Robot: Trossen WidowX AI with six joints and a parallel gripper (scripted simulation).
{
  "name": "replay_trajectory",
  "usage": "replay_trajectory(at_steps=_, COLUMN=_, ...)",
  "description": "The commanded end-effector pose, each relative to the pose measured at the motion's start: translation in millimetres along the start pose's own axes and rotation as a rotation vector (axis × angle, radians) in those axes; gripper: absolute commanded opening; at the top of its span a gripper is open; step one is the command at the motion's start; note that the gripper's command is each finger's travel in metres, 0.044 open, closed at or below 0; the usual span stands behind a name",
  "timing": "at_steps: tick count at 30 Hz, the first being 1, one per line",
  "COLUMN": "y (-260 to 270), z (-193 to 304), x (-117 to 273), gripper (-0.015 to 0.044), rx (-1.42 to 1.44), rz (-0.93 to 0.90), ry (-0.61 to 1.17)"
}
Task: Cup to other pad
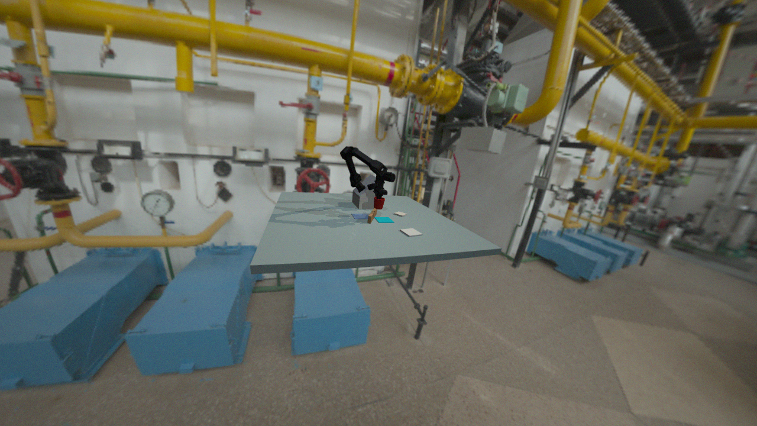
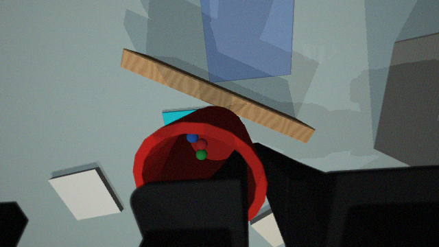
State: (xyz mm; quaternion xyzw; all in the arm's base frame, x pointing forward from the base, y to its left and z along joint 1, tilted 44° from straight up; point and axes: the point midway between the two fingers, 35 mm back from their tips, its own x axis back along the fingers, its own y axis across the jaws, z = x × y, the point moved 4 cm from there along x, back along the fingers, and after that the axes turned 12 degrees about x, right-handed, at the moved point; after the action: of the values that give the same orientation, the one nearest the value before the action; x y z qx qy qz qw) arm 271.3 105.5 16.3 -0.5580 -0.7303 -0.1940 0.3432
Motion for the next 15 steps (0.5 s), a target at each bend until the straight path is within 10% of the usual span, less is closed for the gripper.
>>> replay_trajectory(at_steps=1, y=6.3, z=5.0, x=1.5, gripper=0.0, rx=-0.006, rz=-0.002, ry=0.006)
replay_trajectory(at_steps=15, y=24.2, z=23.7, x=3.4, gripper=0.0, rx=-0.007, rz=-0.003, ry=0.007)
